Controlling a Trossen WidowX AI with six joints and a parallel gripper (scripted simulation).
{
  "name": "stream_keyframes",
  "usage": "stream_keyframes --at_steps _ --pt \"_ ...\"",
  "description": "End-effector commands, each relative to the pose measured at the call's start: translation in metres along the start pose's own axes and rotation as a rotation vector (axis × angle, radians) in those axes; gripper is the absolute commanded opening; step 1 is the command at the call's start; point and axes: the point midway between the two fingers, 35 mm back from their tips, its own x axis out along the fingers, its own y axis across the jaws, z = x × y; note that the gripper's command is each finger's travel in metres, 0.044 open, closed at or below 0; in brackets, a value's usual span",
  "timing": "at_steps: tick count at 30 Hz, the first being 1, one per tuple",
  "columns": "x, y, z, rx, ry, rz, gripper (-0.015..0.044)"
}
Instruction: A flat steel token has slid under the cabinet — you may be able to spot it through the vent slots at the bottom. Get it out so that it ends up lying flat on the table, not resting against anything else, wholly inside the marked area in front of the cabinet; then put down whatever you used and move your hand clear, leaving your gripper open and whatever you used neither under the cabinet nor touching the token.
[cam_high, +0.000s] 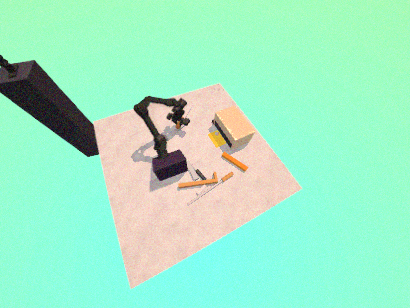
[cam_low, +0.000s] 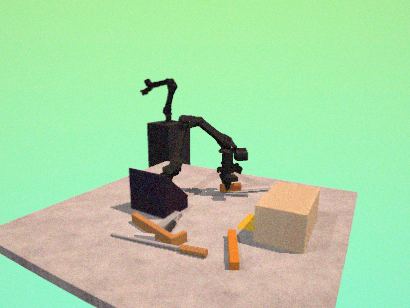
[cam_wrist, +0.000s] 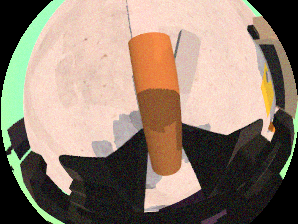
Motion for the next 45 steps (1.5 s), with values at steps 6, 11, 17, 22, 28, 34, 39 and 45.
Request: stream_keyframes --at_steps 6,11,17,22,28,34,39,45 --pt "-0.0013 -0.0002 0.0022 0.072 -0.007 -0.003 0.0" --pt "-0.0013 -0.0002 0.0021 0.111 -0.007 -0.003 0.0" --pt "-0.0013 -0.0002 0.0021 0.158 -0.007 -0.003 0.0" --pt "-0.0013 -0.0002 0.0021 0.197 -0.007 -0.002 0.0" --pt "-0.0014 -0.0002 0.0021 0.244 -0.007 -0.002 0.0" --pt "-0.0014 -0.0002 0.0021 0.291 -0.007 -0.002 0.0" --pt "-0.0014 -0.0002 0.0021 0.33 -0.007 -0.002 0.0" --pt "-0.0014 -0.0002 0.0021 0.377 -0.007 -0.002 0.0"
